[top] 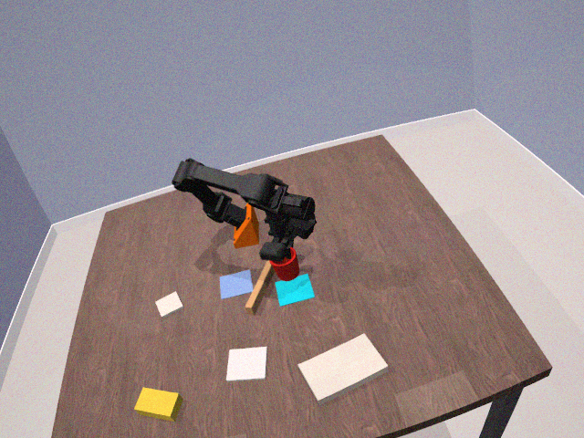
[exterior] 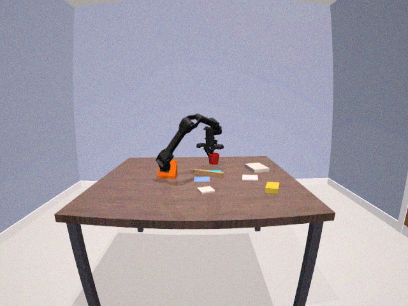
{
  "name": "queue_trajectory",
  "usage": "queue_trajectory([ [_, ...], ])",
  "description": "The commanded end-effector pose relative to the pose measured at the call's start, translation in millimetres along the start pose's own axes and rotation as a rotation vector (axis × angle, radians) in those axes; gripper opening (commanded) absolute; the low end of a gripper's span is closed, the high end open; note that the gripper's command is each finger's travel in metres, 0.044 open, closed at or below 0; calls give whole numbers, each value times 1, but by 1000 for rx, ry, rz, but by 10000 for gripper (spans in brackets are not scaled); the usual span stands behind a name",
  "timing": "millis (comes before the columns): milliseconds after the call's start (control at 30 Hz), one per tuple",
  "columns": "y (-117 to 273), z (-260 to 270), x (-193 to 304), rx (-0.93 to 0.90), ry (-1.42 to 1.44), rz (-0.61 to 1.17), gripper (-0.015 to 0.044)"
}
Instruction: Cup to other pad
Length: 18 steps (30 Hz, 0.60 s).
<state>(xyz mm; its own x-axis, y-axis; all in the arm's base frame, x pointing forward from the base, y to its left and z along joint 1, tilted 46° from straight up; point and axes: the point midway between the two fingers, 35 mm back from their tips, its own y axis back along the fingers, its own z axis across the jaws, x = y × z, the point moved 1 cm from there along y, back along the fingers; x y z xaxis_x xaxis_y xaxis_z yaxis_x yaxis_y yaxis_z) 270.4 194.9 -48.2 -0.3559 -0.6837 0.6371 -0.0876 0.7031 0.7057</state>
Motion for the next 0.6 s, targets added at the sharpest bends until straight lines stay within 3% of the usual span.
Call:
queue_trajectory([
  [0,-7,1,-2,-2,3,6,0],
  [567,-31,1,-2,-2,3,6,0],
])
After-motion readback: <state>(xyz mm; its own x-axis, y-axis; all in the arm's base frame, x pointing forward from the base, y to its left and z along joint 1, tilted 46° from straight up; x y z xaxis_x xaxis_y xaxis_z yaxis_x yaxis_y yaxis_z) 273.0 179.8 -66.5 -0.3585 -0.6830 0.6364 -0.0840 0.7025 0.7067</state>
